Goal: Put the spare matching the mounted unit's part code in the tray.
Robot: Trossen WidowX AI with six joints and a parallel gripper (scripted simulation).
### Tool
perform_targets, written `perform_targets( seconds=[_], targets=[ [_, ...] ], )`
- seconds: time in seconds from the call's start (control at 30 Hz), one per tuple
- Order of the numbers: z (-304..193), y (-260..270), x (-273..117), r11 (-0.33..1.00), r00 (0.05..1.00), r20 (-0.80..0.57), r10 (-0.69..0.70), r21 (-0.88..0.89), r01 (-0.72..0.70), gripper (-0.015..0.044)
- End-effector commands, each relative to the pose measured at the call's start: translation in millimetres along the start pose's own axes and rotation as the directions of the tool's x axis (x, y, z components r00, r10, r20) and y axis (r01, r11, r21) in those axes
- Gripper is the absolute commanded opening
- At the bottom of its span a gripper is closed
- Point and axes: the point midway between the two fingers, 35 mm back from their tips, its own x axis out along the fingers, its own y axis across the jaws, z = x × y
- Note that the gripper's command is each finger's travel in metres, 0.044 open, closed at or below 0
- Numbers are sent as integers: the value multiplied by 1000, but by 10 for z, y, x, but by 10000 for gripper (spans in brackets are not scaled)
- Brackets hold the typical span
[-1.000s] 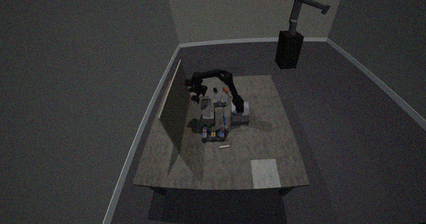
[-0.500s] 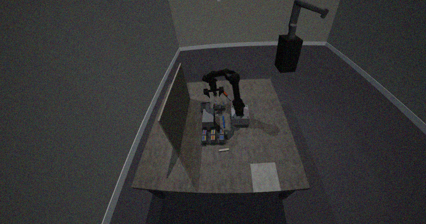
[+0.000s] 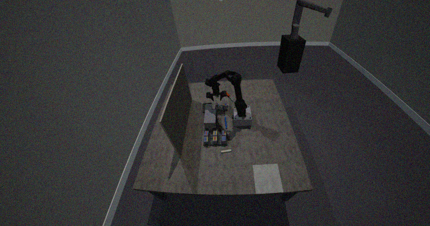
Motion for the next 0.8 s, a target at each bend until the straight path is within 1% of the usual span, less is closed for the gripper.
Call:
perform_targets(
  seconds=[0.0,0.33,0.77],
  targets=[
    [-12,-9,63,1000,1000,-4,-5,6,5,300],
    [-40,23,79,1000,1000,-4,-5,6,5,300],
    [-26,38,284,1000,1000,-4,-5,6,5,300]
  ],
)
